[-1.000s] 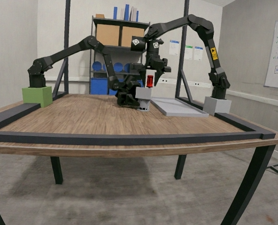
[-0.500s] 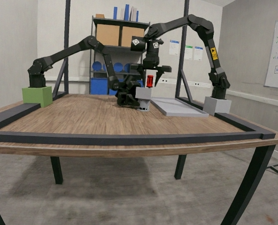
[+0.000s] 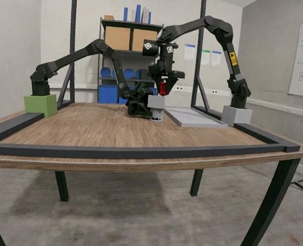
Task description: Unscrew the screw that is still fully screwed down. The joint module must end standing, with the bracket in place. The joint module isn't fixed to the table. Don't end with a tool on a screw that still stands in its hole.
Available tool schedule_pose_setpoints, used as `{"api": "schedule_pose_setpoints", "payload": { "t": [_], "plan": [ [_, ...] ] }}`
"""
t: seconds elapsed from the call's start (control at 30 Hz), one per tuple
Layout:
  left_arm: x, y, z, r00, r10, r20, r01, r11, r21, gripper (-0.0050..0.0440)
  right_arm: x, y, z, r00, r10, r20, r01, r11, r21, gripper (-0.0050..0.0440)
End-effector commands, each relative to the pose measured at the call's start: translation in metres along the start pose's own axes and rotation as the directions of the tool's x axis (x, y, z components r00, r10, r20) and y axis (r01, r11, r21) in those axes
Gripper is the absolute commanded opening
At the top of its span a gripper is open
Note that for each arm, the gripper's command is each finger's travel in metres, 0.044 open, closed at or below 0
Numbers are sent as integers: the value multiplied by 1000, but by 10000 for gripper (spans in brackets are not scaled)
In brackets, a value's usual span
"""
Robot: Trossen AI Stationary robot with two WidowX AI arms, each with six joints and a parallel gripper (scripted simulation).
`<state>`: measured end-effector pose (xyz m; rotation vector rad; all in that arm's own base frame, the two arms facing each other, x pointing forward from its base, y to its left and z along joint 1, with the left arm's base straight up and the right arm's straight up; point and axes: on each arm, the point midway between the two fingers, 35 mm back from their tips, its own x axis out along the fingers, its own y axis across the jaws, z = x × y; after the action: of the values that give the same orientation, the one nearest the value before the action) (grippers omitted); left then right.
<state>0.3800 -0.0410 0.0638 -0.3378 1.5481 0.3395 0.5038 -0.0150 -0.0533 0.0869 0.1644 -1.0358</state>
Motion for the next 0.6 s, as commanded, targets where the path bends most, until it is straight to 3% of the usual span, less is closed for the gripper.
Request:
{"api": "schedule_pose_setpoints", "payload": {
  "t": [0.0,0.27,0.33,0.57],
  "plan": [
    [-9,-3,3,1000,-13,25,8,981,194,250,2,5,15,1000,0,12,0,999,35,245],
    [-9,-3,3,1000,-13,25,-2,853,521,250,2,5,15,1000,0,12,0,999,35,245],
    [-9,-3,3,1000,-13,25,-2,853,521,250,2,5,15,1000,0,12,0,999,35,245],
    [-9,-3,2,1000,-13,27,-13,619,786,250,2,5,15,1000,0,12,0,999,35,245]
  ]
}}
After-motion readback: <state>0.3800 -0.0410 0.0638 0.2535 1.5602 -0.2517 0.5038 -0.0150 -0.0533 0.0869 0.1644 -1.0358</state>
